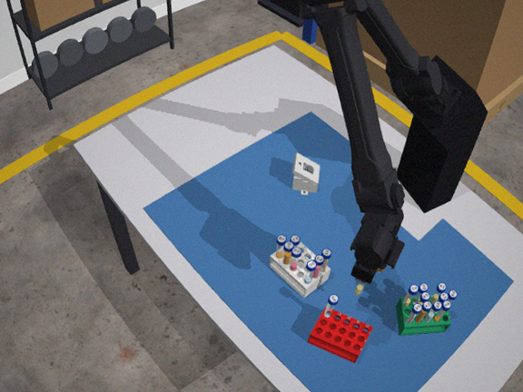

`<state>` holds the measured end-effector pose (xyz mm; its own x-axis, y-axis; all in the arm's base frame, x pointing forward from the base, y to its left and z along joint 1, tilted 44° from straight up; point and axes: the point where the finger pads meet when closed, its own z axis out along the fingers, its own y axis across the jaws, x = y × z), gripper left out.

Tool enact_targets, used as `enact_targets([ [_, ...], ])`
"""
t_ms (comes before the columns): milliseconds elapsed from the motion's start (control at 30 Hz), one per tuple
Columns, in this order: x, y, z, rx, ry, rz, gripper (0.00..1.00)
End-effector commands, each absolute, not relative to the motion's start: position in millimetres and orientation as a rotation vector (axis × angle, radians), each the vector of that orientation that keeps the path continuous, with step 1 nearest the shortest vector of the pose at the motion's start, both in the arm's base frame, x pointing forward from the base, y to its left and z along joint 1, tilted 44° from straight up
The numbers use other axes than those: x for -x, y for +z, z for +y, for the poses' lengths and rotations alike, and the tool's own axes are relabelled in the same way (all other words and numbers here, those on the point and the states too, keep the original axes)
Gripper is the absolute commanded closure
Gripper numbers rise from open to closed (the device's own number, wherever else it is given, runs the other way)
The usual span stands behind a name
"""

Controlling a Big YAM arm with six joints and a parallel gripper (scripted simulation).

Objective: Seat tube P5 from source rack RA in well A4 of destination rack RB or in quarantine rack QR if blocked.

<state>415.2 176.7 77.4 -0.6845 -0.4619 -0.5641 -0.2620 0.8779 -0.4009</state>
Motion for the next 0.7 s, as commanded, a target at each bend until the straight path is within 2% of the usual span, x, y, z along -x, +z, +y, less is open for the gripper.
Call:
enact_targets([
  [0, -418, 90, 185, 0.306, -0.268, 2.352, 1.0],
  [667, -387, 49, 202, 0.2, -0.235, 2.377, 1.0],
])
